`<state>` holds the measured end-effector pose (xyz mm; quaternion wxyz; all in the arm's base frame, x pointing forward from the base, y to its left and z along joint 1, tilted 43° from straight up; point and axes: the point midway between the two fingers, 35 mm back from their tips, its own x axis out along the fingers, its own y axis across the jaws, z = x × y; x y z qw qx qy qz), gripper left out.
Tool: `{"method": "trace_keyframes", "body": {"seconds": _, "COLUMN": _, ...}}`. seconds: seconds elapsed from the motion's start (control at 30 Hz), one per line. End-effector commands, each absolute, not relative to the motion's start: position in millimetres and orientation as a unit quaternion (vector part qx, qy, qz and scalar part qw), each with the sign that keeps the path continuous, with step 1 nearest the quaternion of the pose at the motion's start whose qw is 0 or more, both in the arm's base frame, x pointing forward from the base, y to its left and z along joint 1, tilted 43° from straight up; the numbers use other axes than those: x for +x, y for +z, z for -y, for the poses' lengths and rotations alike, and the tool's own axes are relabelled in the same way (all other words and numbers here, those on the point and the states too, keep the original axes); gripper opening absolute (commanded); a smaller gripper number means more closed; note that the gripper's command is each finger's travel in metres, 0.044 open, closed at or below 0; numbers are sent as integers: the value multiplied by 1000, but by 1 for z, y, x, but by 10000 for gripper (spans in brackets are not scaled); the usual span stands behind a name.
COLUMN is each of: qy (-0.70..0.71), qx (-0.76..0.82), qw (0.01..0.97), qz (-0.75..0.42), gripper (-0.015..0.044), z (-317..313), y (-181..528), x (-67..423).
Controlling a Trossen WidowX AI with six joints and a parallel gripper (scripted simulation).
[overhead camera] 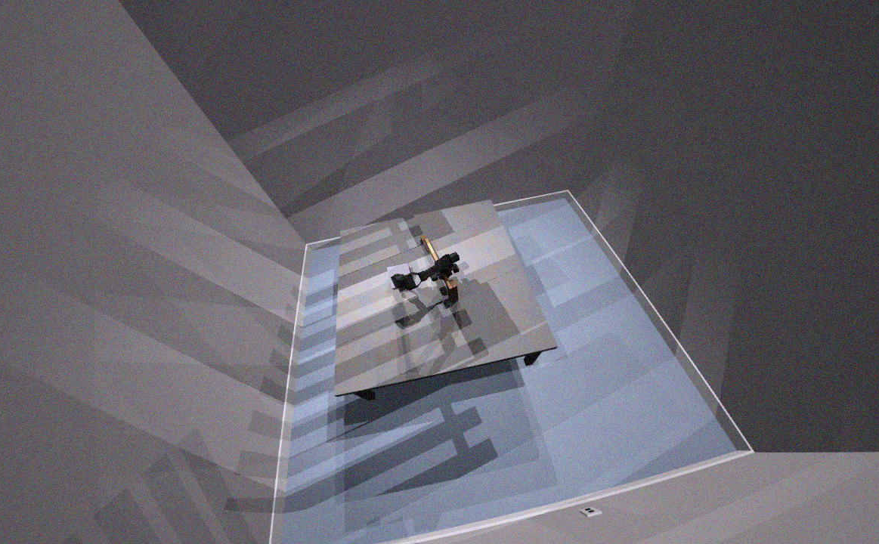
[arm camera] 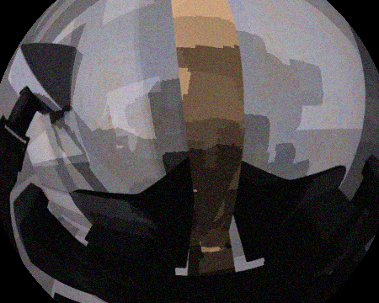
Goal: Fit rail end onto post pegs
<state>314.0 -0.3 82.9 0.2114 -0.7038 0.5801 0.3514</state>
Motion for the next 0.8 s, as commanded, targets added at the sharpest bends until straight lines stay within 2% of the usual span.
{"method": "trace_keyframes", "body": {"seconds": 0.0, "qy": 351, "qx": -706, "qw": 211, "qz": -578, "gripper": 0, "z": 0, "y": 86, "x": 316}}
{"method": "trace_keyframes", "body": {"seconds": 0.77, "qy": 351, "qx": -706, "qw": 211, "qz": -578, "gripper": 0, "z": 6, "y": 90, "x": 318}}
